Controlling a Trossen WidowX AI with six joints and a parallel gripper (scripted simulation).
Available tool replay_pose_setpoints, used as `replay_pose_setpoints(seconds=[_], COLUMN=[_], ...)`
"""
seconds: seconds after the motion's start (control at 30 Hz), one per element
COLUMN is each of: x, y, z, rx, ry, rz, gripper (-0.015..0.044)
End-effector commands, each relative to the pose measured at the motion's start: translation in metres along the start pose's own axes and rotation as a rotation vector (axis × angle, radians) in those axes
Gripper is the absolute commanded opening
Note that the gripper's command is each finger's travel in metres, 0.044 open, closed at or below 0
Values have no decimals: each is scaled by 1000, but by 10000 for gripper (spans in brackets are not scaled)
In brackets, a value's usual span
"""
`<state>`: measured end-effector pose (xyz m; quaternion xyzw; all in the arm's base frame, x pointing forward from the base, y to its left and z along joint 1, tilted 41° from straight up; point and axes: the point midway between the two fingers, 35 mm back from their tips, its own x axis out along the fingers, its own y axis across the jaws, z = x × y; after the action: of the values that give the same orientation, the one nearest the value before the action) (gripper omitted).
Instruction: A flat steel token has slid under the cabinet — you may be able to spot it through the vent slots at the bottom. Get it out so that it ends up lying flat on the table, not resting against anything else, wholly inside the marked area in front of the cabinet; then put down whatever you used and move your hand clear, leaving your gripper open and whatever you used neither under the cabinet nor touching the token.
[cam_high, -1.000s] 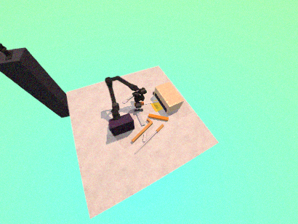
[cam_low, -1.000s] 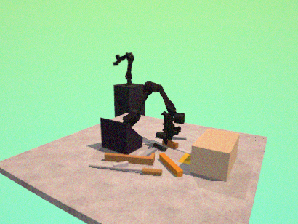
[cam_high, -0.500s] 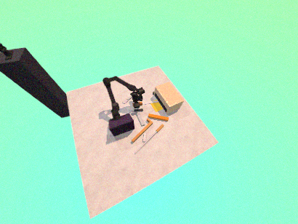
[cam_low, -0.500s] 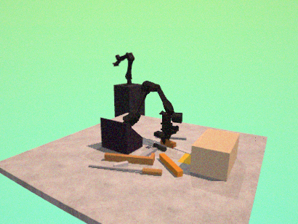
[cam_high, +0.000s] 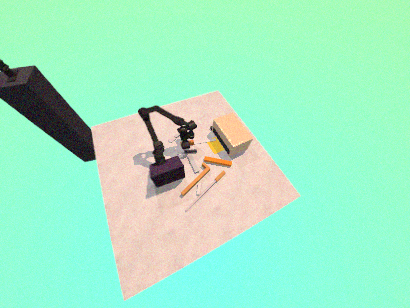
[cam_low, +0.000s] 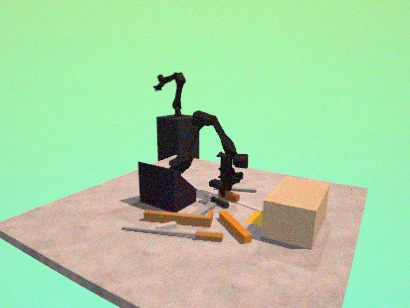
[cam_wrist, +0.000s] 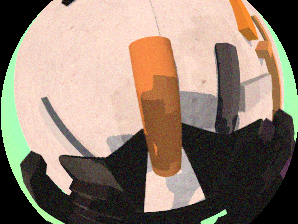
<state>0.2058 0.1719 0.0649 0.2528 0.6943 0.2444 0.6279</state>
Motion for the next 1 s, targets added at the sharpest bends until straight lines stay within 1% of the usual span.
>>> replay_pose_setpoints(seconds=[0.0, 0.97], x=[1, -3], y=[0, -24], z=[-4, -5], rx=[1, -88], ry=[2, 3], rz=[-1, -3], gripper=[0, 0])
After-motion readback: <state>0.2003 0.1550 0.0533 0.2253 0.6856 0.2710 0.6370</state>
